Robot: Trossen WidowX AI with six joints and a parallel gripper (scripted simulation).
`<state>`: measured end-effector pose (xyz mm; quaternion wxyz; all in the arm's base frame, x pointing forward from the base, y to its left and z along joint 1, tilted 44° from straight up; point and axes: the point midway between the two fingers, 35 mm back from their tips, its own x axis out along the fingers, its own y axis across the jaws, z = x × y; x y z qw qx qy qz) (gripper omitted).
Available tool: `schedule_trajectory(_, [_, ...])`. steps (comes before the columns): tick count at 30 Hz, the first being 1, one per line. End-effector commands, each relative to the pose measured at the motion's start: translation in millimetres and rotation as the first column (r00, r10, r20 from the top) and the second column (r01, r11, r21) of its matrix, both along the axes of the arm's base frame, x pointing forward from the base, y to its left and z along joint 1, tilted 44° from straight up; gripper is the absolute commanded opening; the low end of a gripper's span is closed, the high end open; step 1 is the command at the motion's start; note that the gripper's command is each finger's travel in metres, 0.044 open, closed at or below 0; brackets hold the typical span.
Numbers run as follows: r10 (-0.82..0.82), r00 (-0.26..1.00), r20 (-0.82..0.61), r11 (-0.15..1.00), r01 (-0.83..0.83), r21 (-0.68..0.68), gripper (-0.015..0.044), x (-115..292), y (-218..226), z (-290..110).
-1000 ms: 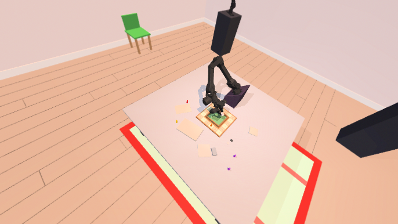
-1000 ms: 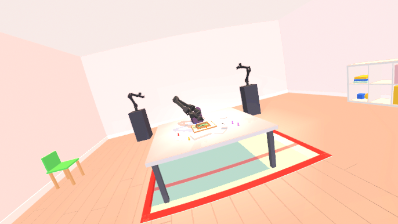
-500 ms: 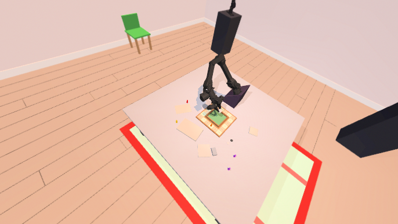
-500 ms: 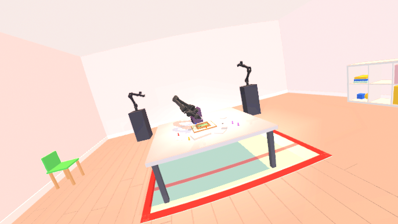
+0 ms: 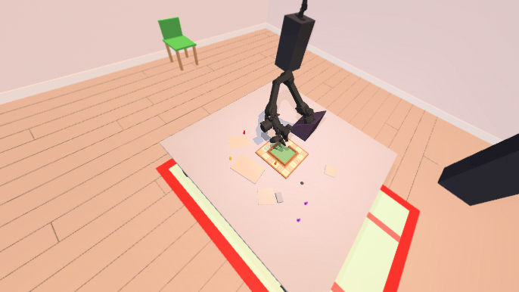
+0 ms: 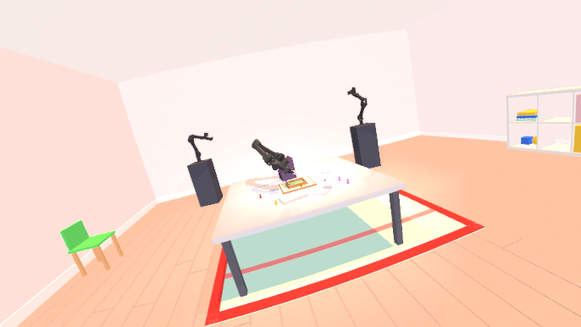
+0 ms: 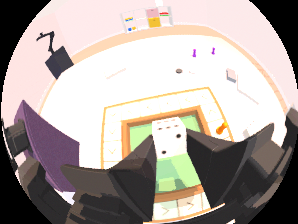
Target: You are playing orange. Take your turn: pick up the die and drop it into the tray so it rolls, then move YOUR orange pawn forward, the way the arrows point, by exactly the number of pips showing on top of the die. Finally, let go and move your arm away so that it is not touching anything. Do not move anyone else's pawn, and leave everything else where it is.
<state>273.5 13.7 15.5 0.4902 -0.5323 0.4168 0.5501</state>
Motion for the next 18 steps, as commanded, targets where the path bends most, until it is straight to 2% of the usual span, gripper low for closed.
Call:
schedule_trajectory(1, [0.0,1.0,0.0,1.0,0.0,0.0,0.0079,-0.1,0.1,-0.1])
schedule_trajectory(6, [0.0,1.0,0.0,1.0,0.0,0.0,0.021,-0.1,0.1,-0.1])
schedule_trajectory(10, [0.005,1.0,0.002,1.0,-0.005,0.007,0.0315,-5.9,25.0,26.7])
schedule_trajectory(14, [0.006,1.0,0.003,1.0,-0.006,0.008,0.042,-6.6,27.1,29.0])
schedule_trajectory(16, [-0.005,1.0,-0.014,0.999,0.005,-0.051,0.044,-7.5,25.9,22.5])
schedule_trajectory(18, [-0.034,0.999,-0.036,0.975,0.026,-0.222,0.044,-9.3,22.2,7.1])
